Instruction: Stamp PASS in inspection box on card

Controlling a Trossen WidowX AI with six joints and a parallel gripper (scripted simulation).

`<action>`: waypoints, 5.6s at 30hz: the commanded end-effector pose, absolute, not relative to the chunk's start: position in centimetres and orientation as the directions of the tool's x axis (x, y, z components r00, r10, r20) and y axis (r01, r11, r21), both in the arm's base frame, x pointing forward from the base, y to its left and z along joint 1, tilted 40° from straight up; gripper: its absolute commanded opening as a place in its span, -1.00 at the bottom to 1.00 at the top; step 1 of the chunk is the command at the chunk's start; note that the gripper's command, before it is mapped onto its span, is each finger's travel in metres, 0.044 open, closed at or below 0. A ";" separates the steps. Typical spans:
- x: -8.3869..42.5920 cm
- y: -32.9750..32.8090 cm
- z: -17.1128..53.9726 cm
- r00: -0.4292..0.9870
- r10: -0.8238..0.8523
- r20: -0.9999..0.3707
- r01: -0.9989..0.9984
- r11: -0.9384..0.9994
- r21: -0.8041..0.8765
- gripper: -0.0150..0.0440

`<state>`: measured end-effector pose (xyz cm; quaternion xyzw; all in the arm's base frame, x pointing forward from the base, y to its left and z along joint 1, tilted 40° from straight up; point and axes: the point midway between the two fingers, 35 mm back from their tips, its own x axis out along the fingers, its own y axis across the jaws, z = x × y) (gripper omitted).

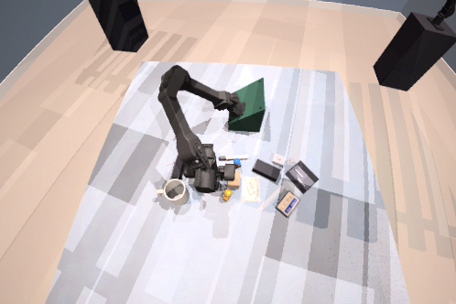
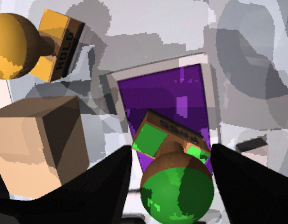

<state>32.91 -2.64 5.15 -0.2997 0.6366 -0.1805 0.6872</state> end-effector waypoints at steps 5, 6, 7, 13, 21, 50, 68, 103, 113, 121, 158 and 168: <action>33.0 -2.8 5.1 0.126 -0.632 -0.764 -0.131 0.753 -0.645 -0.49; 33.0 -2.8 5.1 0.126 -0.632 -0.764 -0.131 0.753 -0.645 -0.49; 33.0 -2.8 5.1 0.126 -0.632 -0.764 -0.131 0.753 -0.645 -0.49; 33.0 -2.8 5.1 0.126 -0.632 -0.764 -0.131 0.753 -0.645 -0.49; 33.0 -2.5 5.4 0.126 -0.632 -0.765 -0.131 0.753 -0.644 -0.49; 32.7 -0.5 7.8 0.126 -0.630 -0.766 -0.131 0.755 -0.643 -0.49; 32.6 1.9 8.8 0.126 -0.628 -0.768 -0.077 0.766 -0.638 -0.49; 32.1 13.6 -1.0 0.128 -0.623 -0.772 0.524 0.703 -0.481 -0.49; 32.2 13.2 -1.5 0.128 -0.622 -0.772 0.523 0.704 -0.481 -0.49; 32.3 12.9 -1.9 0.128 -0.622 -0.772 0.522 0.704 -0.481 -0.49; 32.7 11.4 -3.8 0.129 -0.623 -0.772 0.519 0.705 -0.483 -0.49; 32.8 10.9 -4.3 0.129 -0.623 -0.772 0.519 0.706 -0.483 -0.49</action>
